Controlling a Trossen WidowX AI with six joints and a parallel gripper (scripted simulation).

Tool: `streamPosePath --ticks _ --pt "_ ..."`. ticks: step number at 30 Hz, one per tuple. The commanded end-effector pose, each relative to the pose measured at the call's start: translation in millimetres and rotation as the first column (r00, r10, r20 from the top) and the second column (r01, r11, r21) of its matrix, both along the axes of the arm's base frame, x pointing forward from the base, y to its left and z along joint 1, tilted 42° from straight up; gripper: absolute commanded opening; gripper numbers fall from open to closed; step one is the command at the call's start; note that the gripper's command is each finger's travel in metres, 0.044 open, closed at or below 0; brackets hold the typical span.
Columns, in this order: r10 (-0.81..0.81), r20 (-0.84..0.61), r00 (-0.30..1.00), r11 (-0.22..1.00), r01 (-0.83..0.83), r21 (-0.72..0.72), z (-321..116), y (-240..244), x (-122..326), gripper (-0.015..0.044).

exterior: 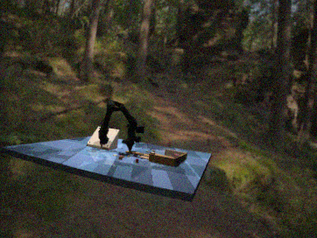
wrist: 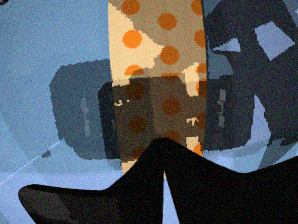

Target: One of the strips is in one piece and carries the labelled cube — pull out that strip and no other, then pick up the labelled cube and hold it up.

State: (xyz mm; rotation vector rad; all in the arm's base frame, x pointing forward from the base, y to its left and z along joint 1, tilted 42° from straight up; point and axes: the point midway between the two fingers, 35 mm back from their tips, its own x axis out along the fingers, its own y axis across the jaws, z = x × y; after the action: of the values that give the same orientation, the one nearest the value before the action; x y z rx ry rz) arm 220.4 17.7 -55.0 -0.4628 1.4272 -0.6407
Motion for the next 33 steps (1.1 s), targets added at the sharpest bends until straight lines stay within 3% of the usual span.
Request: streamPosePath --ticks 1,24,29,33 --pt "-0.017 -0.033 0.999 1.000 0.017 -0.003 -3 -5 -11 0.0000" --pt "-0.017 -0.033 0.999 1.000 0.017 -0.003 -3 -5 -11 0.0000" --pt "-0.016 -0.031 0.999 1.000 0.016 0.000 30 27 2 0.0000" --pt "-0.017 -0.033 0.999 1.000 0.017 -0.001 32 28 2 0.0000"
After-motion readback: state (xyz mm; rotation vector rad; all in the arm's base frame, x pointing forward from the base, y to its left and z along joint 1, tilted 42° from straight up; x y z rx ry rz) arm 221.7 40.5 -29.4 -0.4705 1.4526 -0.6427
